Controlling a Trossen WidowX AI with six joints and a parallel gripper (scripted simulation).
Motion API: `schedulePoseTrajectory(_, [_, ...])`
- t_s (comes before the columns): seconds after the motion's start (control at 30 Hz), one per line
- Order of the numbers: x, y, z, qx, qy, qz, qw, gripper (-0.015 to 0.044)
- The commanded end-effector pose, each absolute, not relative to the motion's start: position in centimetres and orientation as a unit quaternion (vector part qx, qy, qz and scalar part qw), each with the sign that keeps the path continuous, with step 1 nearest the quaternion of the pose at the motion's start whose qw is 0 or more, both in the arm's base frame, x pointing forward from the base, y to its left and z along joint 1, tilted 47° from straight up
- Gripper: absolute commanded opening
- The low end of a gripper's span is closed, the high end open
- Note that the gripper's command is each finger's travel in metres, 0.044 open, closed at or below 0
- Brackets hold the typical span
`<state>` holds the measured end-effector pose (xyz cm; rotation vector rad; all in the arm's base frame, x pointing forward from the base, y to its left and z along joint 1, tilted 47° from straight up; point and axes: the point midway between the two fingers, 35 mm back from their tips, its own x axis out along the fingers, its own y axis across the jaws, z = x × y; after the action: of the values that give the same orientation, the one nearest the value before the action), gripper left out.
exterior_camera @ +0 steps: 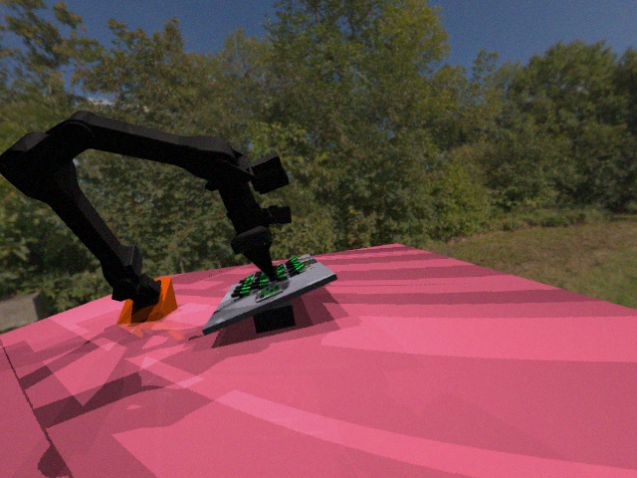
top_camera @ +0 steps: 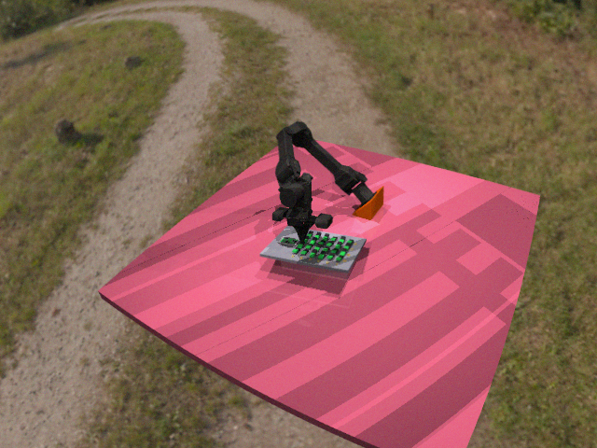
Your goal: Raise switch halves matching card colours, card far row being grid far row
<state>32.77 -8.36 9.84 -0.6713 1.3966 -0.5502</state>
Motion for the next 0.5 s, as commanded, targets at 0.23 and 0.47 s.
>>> schedulePoseTrajectory(0.23, [32.81,-8.48,9.74,-0.302,0.622,-0.244,0.680,0.0000])
schedulePoseTrajectory(0.47, [32.82,-8.55,9.67,-0.302,0.622,-0.244,0.680,0.0000])
